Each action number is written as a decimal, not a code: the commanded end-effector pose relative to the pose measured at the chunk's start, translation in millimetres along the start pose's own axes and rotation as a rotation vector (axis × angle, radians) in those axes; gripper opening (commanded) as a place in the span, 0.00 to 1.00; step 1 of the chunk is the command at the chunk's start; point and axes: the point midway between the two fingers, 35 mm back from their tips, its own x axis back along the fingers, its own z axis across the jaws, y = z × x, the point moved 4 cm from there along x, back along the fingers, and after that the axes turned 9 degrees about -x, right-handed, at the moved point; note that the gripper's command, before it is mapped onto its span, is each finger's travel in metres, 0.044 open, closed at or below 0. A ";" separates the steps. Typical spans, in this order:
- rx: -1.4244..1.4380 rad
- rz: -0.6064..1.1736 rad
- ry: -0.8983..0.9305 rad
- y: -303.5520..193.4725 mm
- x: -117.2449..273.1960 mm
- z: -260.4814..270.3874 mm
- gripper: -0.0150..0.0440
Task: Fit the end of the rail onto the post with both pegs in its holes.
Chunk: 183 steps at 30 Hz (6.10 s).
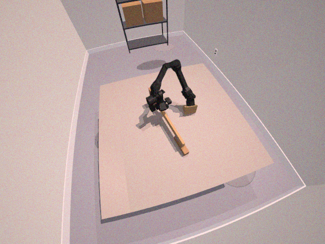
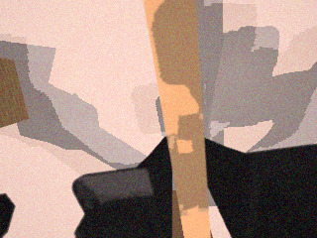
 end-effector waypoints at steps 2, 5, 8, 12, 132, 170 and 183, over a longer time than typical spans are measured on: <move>-0.002 -0.014 -0.005 1.2 -0.5 -1.3 0.25; -0.002 -0.014 -0.005 1.2 -1.9 -0.9 0.25; -0.002 -0.014 -0.005 1.1 -2.0 -0.5 0.25; -0.002 -0.014 -0.005 1.1 -0.8 -0.1 0.25; -0.003 -0.012 -0.006 -26.1 1.7 -5.3 0.25; -0.003 -0.012 -0.006 -37.9 0.5 -6.7 0.25; -0.003 -0.012 -0.006 -41.7 1.6 -7.2 0.25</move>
